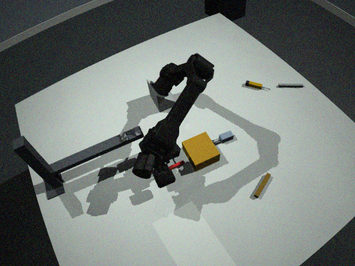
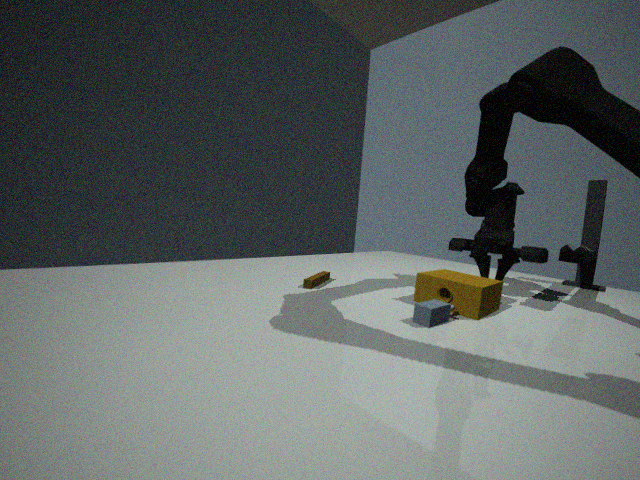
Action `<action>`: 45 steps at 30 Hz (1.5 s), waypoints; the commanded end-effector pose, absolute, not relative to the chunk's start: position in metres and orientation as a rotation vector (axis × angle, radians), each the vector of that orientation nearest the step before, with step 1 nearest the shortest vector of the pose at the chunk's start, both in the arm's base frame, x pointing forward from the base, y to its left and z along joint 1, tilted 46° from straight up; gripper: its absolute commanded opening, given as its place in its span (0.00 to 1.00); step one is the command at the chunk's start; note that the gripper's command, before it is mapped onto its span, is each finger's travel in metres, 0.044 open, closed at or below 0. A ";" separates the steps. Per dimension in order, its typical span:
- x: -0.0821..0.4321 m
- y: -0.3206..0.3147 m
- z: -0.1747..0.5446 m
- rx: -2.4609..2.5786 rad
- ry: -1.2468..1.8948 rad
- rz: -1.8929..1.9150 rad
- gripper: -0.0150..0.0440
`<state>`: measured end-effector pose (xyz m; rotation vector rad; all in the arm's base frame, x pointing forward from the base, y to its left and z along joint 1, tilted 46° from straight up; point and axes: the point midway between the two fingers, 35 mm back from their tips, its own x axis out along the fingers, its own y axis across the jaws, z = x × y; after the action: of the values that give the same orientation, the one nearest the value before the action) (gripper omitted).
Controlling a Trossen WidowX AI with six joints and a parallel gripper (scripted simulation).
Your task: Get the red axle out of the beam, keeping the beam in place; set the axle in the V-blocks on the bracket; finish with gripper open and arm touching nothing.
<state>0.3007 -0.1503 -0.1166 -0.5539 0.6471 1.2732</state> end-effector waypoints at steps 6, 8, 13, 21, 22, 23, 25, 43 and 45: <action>0.301 -0.150 -0.117 -0.554 0.647 1.273 0.74; 0.300 -0.152 -0.115 -0.552 0.647 1.273 0.83; 0.298 -0.162 -0.105 -0.551 0.647 1.273 1.00; 0.295 -0.176 -0.091 -0.551 0.648 1.273 1.00; 0.294 -0.178 -0.089 -0.551 0.648 1.273 1.00; 0.294 -0.180 -0.087 -0.551 0.648 1.273 1.00; 0.293 -0.183 -0.083 -0.551 0.649 1.273 1.00; 0.299 -0.153 -0.042 -0.551 0.645 1.275 1.00; 0.299 -0.151 -0.045 -0.551 0.646 1.275 1.00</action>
<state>0.3001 -0.1578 -0.0413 -0.5663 0.6472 1.2692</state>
